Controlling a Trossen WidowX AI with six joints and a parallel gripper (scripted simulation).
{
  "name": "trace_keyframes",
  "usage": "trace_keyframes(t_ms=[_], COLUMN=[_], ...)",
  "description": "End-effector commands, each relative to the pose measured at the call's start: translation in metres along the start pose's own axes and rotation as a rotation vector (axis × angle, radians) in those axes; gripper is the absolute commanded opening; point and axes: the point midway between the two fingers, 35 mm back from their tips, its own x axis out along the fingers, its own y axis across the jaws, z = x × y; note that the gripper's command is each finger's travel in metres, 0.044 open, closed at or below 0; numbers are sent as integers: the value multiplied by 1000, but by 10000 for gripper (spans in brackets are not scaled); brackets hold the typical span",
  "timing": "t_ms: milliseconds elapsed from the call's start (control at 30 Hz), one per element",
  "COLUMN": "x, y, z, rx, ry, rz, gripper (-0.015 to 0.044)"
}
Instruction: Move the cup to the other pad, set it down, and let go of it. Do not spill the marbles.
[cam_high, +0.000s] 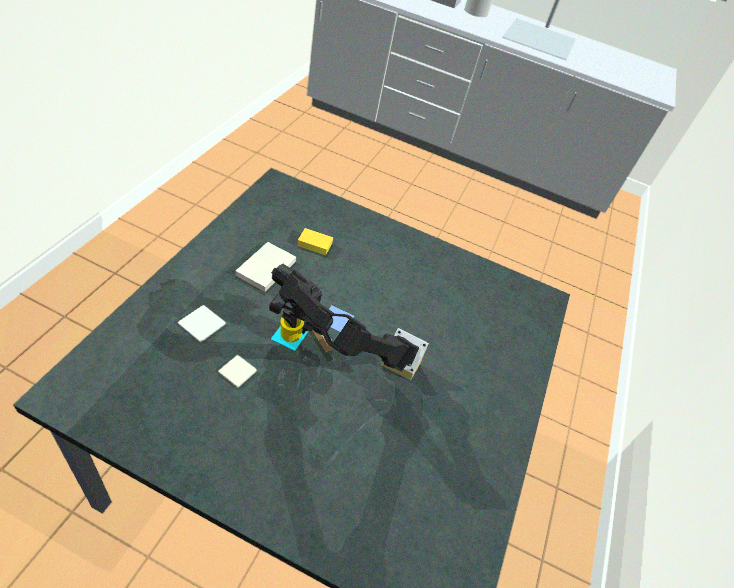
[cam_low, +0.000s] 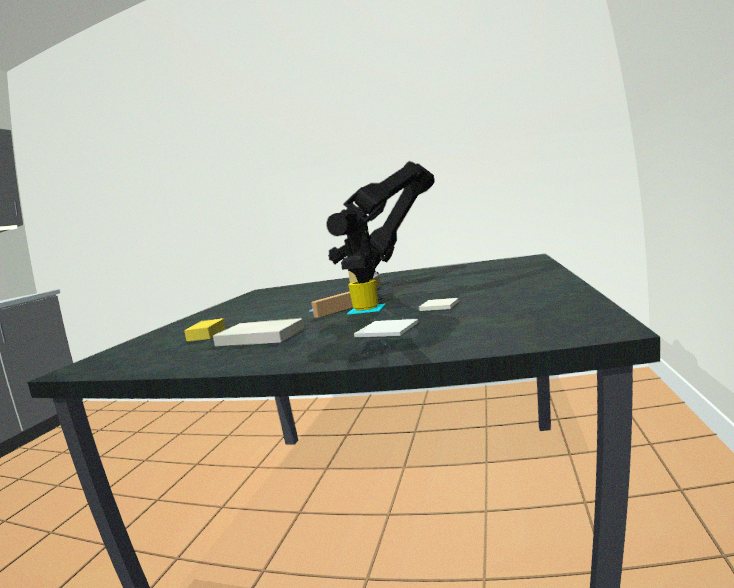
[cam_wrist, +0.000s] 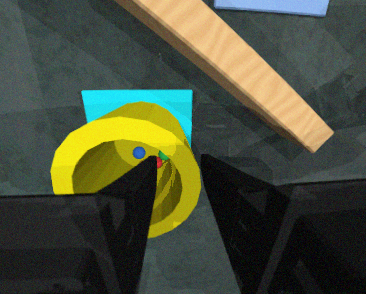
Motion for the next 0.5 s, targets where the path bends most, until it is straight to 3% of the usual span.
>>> trace_keyframes(t_ms=[0,467], x=[-2,-20], y=[0,1], z=[0,1], rx=[-2,0], ry=[0,0], rz=[-1,-2], gripper=[147,147])
